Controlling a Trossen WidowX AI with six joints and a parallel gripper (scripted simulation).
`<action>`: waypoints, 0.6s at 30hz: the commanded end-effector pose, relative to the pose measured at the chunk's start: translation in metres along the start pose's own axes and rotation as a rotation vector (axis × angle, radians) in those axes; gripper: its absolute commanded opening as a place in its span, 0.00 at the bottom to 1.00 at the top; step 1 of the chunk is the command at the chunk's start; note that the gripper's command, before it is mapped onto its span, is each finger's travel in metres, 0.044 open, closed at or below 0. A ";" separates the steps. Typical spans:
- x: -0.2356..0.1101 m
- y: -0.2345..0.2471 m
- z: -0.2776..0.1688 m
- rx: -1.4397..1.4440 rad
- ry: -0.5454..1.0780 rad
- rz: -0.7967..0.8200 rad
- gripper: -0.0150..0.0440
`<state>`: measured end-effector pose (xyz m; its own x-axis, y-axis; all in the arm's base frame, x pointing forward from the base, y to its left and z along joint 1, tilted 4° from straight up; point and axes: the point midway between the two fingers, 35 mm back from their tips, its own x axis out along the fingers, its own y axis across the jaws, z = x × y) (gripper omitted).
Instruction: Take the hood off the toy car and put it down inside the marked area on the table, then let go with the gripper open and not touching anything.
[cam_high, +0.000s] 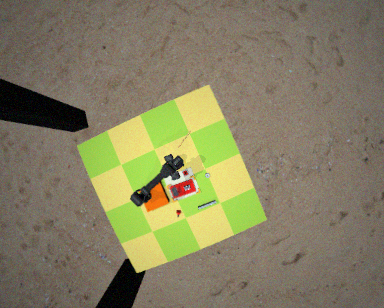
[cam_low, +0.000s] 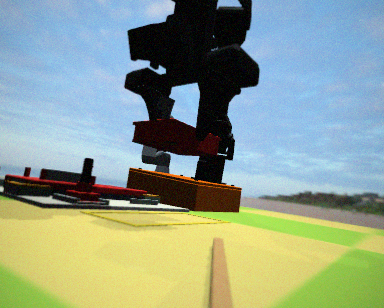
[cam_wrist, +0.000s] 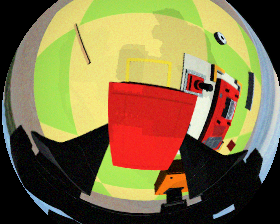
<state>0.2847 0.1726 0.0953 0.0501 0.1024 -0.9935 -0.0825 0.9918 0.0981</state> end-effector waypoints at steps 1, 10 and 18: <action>0.005 -0.001 -0.002 0.004 0.006 -0.005 0.25; 0.012 -0.001 -0.001 0.004 0.006 -0.005 0.25; 0.018 -0.001 -0.001 0.004 0.006 -0.005 0.25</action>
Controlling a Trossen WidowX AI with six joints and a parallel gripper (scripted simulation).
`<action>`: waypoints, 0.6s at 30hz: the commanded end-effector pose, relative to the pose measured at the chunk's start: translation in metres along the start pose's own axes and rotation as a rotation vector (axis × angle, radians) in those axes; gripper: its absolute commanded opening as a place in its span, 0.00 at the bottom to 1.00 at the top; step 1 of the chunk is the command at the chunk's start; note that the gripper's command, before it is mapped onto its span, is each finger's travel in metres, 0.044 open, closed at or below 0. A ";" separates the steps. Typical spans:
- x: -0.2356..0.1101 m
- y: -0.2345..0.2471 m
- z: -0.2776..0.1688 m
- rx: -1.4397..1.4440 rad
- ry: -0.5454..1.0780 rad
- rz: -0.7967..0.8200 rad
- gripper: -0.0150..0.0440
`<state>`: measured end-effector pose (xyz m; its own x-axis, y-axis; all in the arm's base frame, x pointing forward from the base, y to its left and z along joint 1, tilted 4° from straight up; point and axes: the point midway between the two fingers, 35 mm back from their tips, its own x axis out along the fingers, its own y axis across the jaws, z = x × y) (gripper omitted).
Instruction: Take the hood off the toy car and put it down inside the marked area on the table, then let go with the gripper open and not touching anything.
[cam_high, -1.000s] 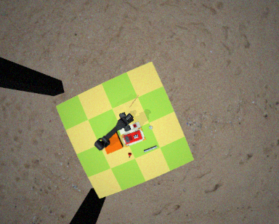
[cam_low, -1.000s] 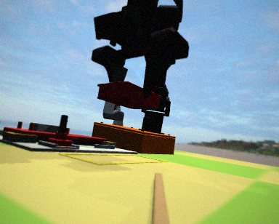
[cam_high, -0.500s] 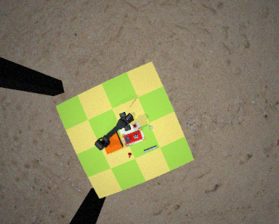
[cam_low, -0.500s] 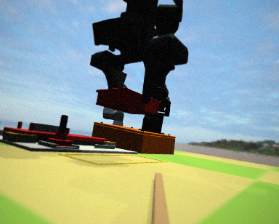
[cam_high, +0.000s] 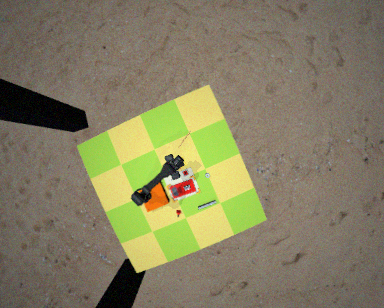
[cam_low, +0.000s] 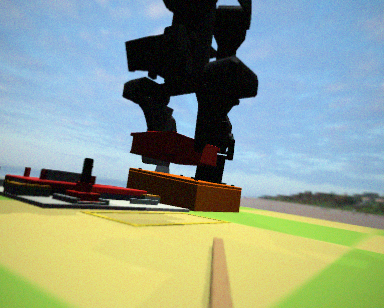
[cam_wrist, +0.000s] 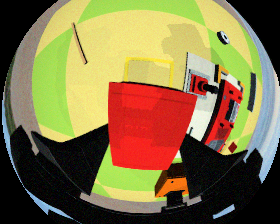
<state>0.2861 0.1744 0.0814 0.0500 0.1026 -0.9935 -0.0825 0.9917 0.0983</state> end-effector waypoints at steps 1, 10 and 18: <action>0.005 -0.001 -0.002 0.004 0.006 -0.006 0.25; 0.012 -0.001 -0.002 0.004 0.006 -0.006 0.25; 0.018 -0.001 -0.002 0.004 0.006 -0.006 0.25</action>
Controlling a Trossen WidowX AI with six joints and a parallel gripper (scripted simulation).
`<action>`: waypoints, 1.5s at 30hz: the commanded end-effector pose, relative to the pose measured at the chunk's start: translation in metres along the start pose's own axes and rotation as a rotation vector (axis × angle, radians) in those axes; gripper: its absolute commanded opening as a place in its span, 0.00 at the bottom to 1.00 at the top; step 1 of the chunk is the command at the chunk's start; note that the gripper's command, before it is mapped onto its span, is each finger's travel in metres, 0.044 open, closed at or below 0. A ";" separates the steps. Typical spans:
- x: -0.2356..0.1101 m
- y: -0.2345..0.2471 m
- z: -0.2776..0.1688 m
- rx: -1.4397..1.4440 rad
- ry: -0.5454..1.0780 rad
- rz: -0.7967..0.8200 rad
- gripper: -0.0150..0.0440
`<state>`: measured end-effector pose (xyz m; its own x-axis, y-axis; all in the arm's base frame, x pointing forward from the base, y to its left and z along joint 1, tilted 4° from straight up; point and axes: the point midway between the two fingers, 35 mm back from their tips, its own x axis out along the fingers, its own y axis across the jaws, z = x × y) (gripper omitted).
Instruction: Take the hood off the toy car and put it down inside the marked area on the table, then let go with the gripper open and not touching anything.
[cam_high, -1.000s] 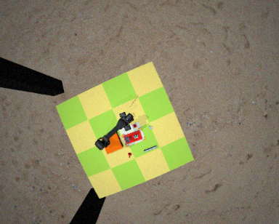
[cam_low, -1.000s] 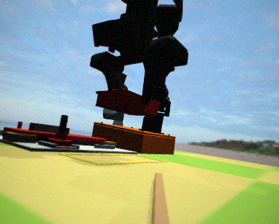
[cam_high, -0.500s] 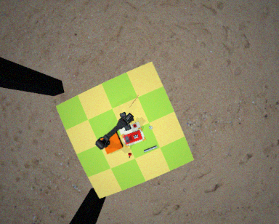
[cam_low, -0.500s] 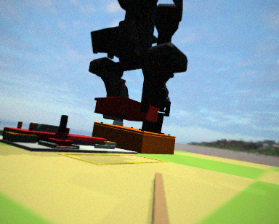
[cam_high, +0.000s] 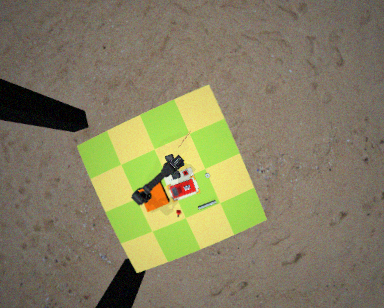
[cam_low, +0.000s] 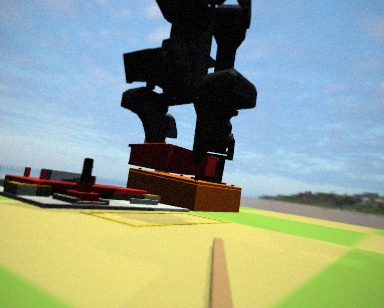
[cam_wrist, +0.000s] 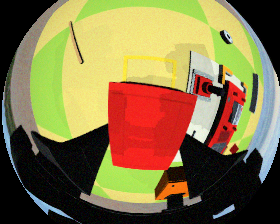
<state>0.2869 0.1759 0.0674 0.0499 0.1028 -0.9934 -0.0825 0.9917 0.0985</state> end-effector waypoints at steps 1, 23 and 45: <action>0.005 -0.002 -0.002 0.004 0.006 -0.006 0.25; 0.022 -0.002 -0.003 0.004 0.006 -0.006 0.25; 0.039 -0.003 -0.005 0.004 0.007 -0.006 0.25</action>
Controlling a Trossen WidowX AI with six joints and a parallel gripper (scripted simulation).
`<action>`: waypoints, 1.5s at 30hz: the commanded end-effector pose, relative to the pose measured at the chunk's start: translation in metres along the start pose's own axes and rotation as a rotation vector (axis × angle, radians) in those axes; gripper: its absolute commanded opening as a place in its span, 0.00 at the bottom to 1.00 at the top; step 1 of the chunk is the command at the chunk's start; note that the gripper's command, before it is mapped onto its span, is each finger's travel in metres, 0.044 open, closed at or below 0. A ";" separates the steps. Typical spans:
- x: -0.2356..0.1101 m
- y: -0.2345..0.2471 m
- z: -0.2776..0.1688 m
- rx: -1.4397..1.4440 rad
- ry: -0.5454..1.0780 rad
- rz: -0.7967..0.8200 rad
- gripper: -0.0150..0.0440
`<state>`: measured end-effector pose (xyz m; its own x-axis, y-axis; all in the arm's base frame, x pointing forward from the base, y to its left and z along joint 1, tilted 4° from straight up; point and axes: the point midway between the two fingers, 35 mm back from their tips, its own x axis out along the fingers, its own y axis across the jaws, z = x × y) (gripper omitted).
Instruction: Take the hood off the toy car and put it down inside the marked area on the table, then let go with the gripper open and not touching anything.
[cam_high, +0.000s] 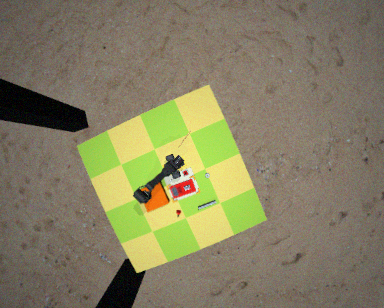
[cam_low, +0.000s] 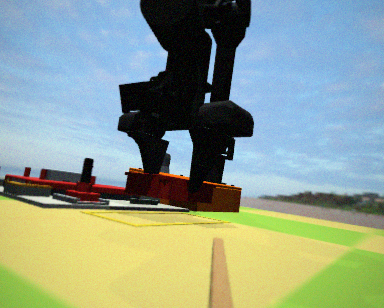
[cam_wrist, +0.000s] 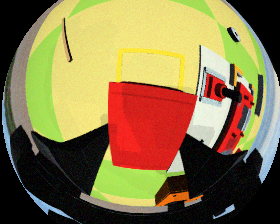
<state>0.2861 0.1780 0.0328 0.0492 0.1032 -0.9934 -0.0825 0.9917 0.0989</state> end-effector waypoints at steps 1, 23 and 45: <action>0.005 -0.002 -0.003 0.004 0.006 -0.006 0.25; 0.013 -0.002 -0.003 0.004 0.006 -0.006 0.25; 0.024 -0.002 -0.003 0.004 0.006 -0.006 0.25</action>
<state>0.2858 0.1793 0.0114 0.0460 0.1017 -0.9938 -0.0822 0.9918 0.0977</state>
